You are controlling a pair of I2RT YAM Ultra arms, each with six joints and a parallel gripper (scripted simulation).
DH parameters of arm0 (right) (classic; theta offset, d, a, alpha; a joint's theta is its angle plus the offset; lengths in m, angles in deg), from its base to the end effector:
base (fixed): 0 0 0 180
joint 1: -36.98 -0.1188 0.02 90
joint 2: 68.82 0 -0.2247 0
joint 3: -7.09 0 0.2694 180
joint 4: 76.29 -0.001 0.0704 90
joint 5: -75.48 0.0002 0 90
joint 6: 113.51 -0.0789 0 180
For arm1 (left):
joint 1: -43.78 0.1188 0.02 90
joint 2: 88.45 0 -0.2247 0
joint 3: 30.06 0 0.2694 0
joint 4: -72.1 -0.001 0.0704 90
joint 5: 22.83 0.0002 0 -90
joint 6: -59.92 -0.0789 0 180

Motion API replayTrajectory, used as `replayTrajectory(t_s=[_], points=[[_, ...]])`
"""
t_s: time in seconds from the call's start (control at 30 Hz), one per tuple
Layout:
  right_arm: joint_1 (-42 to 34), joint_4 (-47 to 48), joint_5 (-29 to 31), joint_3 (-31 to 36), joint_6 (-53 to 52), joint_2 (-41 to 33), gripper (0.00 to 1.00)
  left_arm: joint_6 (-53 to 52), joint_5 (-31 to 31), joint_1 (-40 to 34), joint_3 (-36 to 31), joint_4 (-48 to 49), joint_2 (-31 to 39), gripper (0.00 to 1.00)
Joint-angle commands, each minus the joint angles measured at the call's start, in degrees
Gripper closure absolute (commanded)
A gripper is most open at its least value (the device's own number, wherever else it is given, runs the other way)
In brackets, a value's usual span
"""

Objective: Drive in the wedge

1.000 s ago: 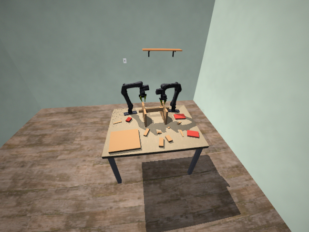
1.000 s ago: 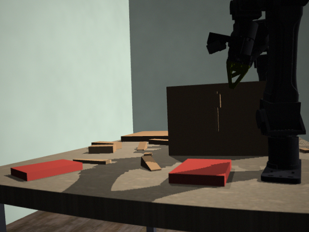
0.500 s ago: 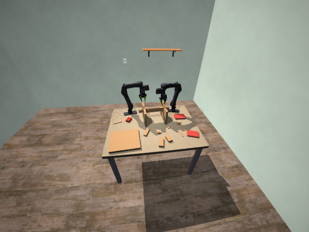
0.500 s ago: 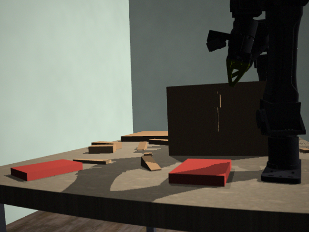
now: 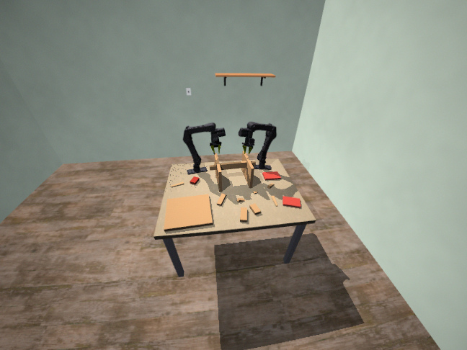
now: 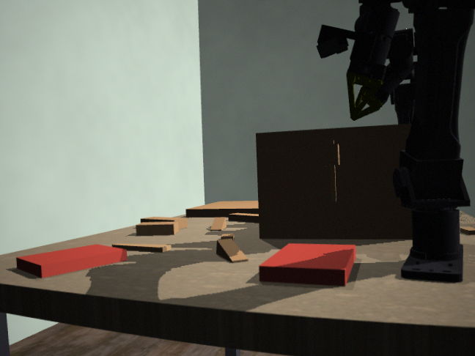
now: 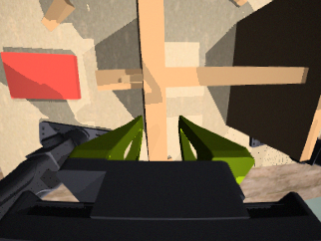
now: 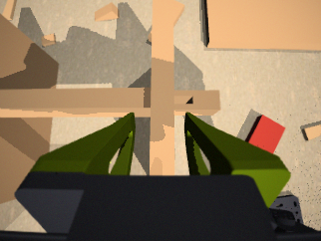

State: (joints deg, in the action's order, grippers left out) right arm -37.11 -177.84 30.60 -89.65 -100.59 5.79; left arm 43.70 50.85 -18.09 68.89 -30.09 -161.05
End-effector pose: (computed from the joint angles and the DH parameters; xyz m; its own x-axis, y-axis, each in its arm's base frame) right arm 0.1166 0.2089 0.3130 -0.6869 0.0991 -0.7200 0.1189 0.9926 0.0232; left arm 0.1288 -0.1917 0.3111 -0.9092 -0.2538 -0.3300 -0.2116 0.9644 -0.1588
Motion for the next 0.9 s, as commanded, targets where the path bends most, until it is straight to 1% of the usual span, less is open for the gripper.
replayTrajectory(t_s=[0.0,0.03,0.07,0.1,0.13,0.2,0.37,0.43,0.63,0.87], points=[[1.21,1.11,0.16,1.92,1.35,-1.39,0.61,-1.67,-0.38,1.11,-1.83,1.64,-0.67,0.61],[1.6,2.09,-0.54,1.16,2.05,-1.35,0.61,-2.11,0.23,1.37,-0.37,2.55,1.14,0.61],[2.05,2.82,-0.86,0.69,2.7,-1.27,0.61,-2.68,0.27,1.69,-0.05,3.24,1.53,0.61],[2.54,3.53,-1.23,2.19,3.3,-1.59,0.61,-3.32,0.21,2.11,-1.32,4.01,1.68,0.61],[3.14,4.67,-1.64,1.89,4.14,-1.6,0.61,-4.05,0.46,2.67,-2.39,5.12,1.5,0.61],[4.46,6.58,-2.57,2.27,5.8,-1.78,0.61,-5.66,0.66,3.71,-1.71,7.03,1.77,0.61],[8.81,12.77,-5.42,3.5,11.12,-2.54,0.61,-10.69,1.42,7.29,-3.38,13.11,2.81,0.61],[8.81,12.77,-5.42,3.5,11.12,-2.54,0.61,-10.69,1.42,7.29,-3.38,13.11,2.81,0.61],[15.86,22.09,-9.75,5.61,19.29,-4.1,0.61,-18.5,2.79,13.15,-5.65,22.36,4.21,0.61],[25.94,34.77,-15.82,8.65,30.83,-6.27,0.61,-29.63,4.93,21.55,-8.98,34.87,6.15,0.61]])
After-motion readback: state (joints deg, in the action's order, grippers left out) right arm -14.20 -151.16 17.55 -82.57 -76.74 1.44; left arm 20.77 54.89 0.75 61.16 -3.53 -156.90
